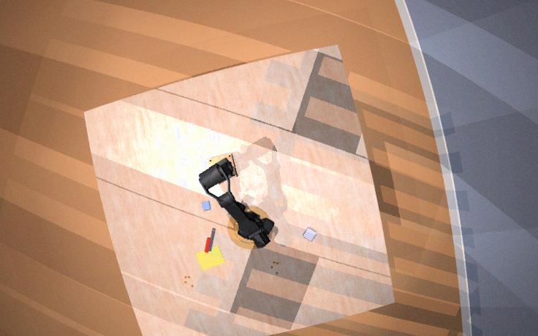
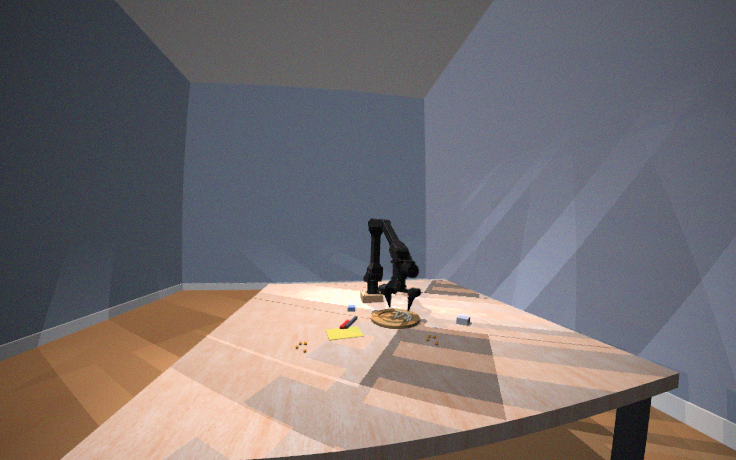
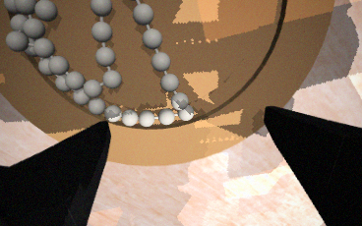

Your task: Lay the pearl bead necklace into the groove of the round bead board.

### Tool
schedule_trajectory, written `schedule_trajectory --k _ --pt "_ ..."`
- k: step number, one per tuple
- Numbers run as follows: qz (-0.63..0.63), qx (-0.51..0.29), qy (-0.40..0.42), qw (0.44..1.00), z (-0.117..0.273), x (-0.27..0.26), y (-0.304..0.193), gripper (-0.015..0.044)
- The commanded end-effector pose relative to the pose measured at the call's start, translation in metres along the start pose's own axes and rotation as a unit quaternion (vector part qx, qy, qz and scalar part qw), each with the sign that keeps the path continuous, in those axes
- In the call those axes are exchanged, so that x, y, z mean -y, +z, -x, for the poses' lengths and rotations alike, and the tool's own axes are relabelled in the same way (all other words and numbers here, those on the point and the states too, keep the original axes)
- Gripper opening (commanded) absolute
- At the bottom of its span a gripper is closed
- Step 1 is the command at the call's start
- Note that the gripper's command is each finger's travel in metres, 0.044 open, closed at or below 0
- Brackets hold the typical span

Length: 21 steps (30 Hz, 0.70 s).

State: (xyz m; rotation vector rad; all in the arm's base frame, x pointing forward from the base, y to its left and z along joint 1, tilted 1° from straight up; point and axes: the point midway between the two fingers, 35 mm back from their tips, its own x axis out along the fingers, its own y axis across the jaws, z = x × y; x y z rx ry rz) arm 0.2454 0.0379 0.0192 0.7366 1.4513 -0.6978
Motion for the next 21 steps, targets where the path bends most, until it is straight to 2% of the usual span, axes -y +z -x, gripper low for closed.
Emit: schedule_trajectory --k 1,7,12,19,21 --pt "0.004 0.000 -0.001 1.000 0.001 0.000 0.001 0.0414" --pt "0.167 0.001 -0.001 0.986 0.031 -0.009 0.021 0.0256" --pt "0.173 0.001 -0.001 0.985 0.032 -0.009 0.022 0.0125" --pt "0.173 0.001 -0.001 0.985 0.016 -0.009 0.022 0.0120" --pt "0.170 0.004 0.003 0.985 0.025 -0.011 0.023 0.0120"
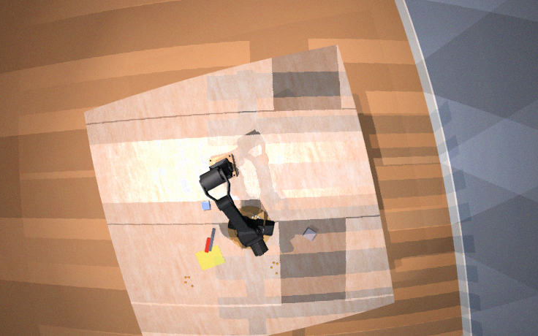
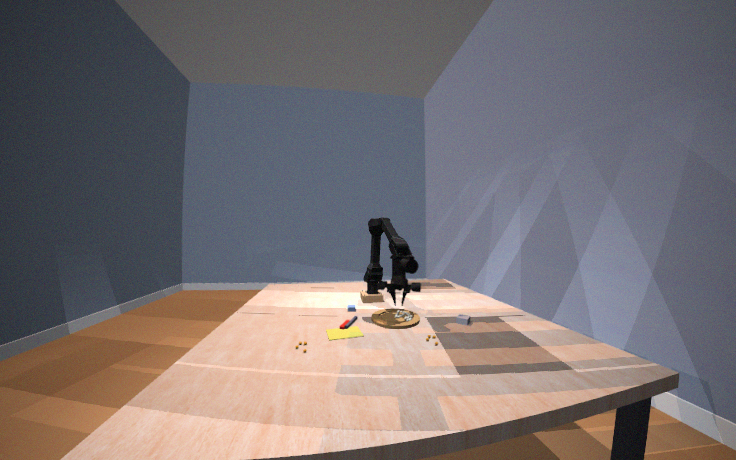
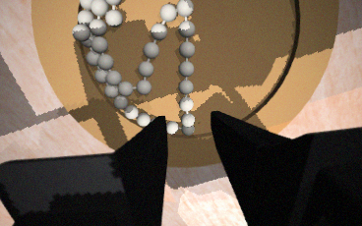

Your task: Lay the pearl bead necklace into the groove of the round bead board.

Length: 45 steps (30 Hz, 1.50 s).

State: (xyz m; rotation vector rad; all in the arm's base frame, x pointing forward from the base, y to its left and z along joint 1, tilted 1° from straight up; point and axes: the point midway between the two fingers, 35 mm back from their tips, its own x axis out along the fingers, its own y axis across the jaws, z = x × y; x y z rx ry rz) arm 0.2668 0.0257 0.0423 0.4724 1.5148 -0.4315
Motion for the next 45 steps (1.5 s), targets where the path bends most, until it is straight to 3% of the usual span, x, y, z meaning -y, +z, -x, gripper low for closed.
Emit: schedule_trajectory --k 1,25,30,45 --pt "0.000 0.001 0.001 1.000 0.001 0.000 0.000 0.0120" --pt "0.003 -0.002 -0.003 1.000 -0.031 0.001 -0.001 0.0120" --pt "0.001 -0.002 -0.001 1.000 -0.029 0.001 -0.001 0.0000" --pt "0.001 -0.002 -0.001 1.000 -0.029 0.001 -0.001 0.0000"
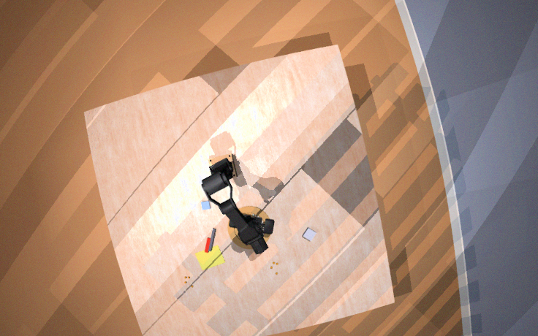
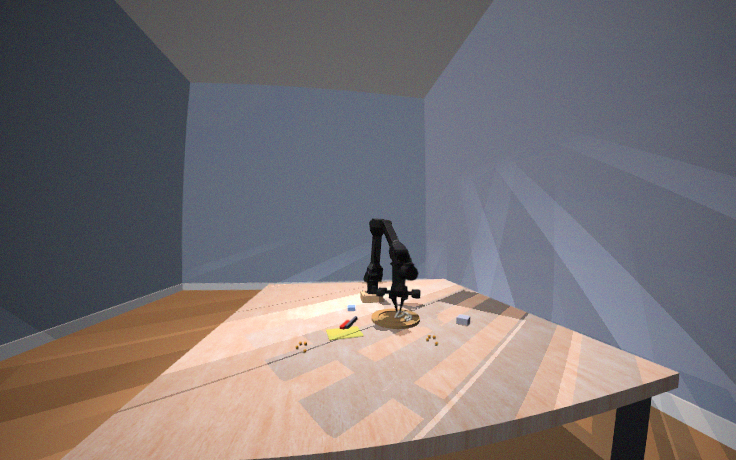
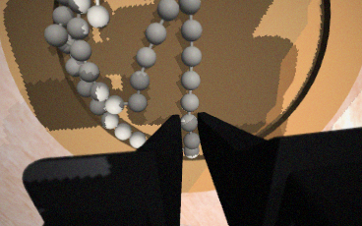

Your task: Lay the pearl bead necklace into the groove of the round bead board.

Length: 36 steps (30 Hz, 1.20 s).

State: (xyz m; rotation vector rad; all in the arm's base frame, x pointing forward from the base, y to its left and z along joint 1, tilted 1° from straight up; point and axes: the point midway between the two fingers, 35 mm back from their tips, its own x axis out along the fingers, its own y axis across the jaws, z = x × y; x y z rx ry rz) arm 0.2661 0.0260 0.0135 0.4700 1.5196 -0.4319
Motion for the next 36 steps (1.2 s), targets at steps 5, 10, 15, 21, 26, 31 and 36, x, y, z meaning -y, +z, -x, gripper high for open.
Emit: schedule_trajectory --k 5,10,15,21,26,31,36 --pt "0.000 0.000 0.000 1.000 0.000 0.000 0.000 0.0000" --pt "0.000 0.000 0.000 1.000 0.000 0.000 0.000 0.0000" --pt "0.002 0.000 -0.001 1.000 0.006 0.001 0.000 0.0000" --pt "0.002 -0.001 -0.001 1.000 0.006 0.009 -0.008 0.0000" --pt "0.002 -0.001 -0.002 1.000 0.006 0.021 -0.019 0.0000" --pt "0.002 -0.001 -0.002 1.000 0.006 0.025 -0.022 0.0000" --pt "0.002 -0.001 -0.002 1.000 0.002 0.025 -0.022 0.0000"
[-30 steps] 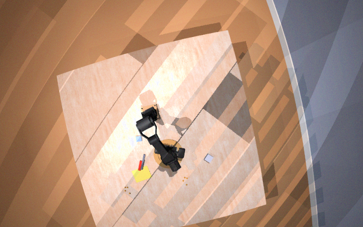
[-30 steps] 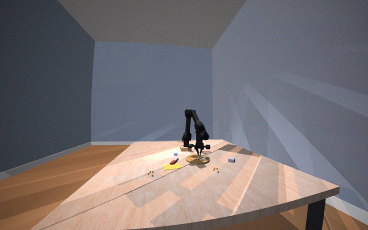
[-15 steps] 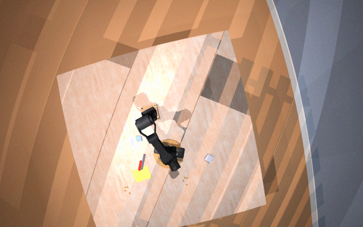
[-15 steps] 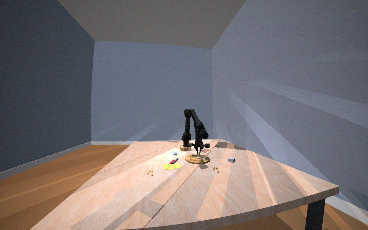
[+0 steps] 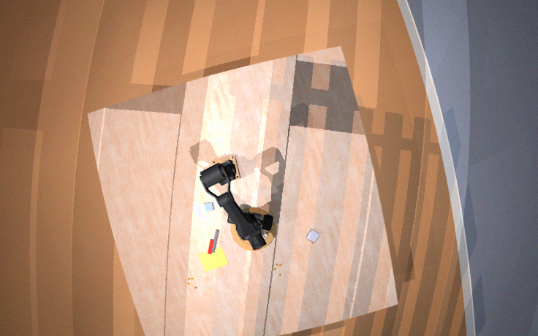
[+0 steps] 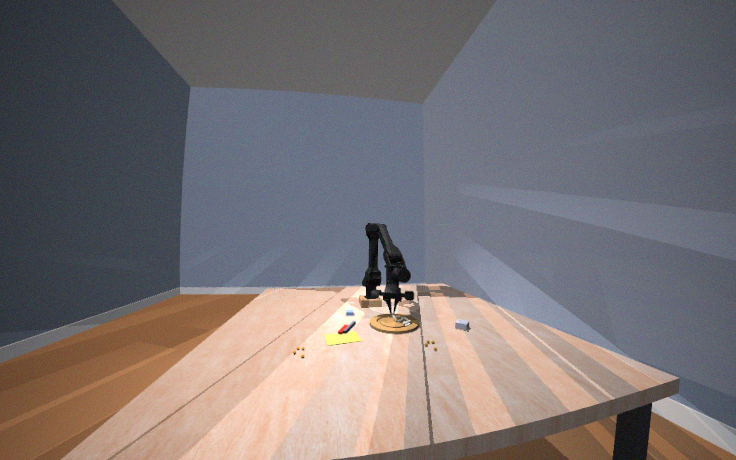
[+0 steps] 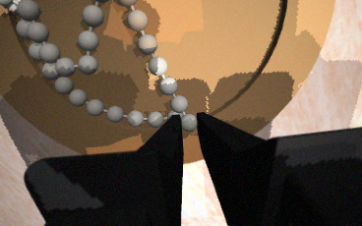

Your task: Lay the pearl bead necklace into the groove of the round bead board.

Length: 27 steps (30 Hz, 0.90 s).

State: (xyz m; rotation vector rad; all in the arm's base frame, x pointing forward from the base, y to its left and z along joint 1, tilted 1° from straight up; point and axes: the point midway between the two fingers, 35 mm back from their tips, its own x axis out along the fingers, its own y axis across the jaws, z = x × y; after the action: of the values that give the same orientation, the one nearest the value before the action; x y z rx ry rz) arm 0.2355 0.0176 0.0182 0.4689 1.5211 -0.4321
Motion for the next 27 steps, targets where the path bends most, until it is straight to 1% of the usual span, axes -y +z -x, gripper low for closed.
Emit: schedule_trajectory --k 1,5,22,27 --pt "0.002 -0.001 -0.001 1.000 -0.0053 0.0013 -0.0011 0.0000" --pt "0.002 -0.001 -0.001 1.000 -0.0077 0.0013 -0.0011 0.0000" --pt "0.000 -0.001 0.000 1.000 -0.0018 0.0005 -0.0011 0.0440" --pt "0.002 -0.001 -0.001 1.000 0.0006 0.0005 -0.0012 0.0440"
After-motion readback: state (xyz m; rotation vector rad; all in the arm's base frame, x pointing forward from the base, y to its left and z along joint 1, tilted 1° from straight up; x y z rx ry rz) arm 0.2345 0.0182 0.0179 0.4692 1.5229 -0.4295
